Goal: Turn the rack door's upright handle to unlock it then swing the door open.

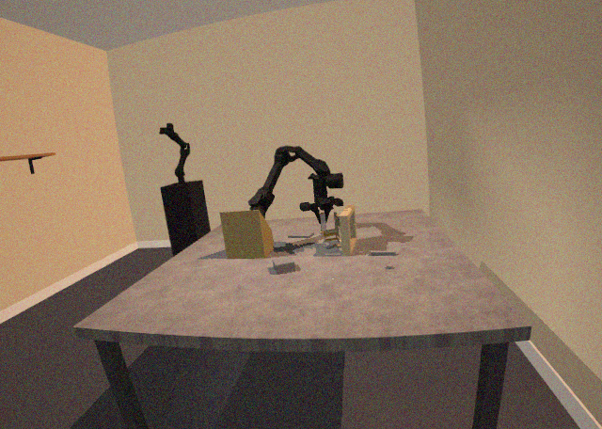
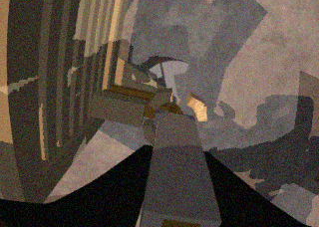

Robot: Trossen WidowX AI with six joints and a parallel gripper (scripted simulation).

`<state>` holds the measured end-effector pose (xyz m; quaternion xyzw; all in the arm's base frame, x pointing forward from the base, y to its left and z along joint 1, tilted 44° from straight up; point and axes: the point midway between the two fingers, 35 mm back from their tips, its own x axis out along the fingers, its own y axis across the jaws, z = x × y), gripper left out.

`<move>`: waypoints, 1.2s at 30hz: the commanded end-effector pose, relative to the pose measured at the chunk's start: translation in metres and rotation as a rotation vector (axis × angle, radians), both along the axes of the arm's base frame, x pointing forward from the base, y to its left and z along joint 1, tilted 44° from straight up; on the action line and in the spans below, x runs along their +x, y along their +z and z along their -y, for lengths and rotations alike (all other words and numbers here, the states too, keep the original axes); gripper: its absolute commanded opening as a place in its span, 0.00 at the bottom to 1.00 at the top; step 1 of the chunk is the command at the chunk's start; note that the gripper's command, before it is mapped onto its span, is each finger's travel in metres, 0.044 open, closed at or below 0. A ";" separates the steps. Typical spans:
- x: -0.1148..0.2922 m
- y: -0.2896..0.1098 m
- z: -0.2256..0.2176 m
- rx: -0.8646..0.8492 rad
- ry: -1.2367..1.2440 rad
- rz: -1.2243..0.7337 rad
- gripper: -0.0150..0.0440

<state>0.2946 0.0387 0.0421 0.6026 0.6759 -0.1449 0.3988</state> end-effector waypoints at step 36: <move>-0.042 -0.043 0.041 -0.039 0.436 0.436 0.27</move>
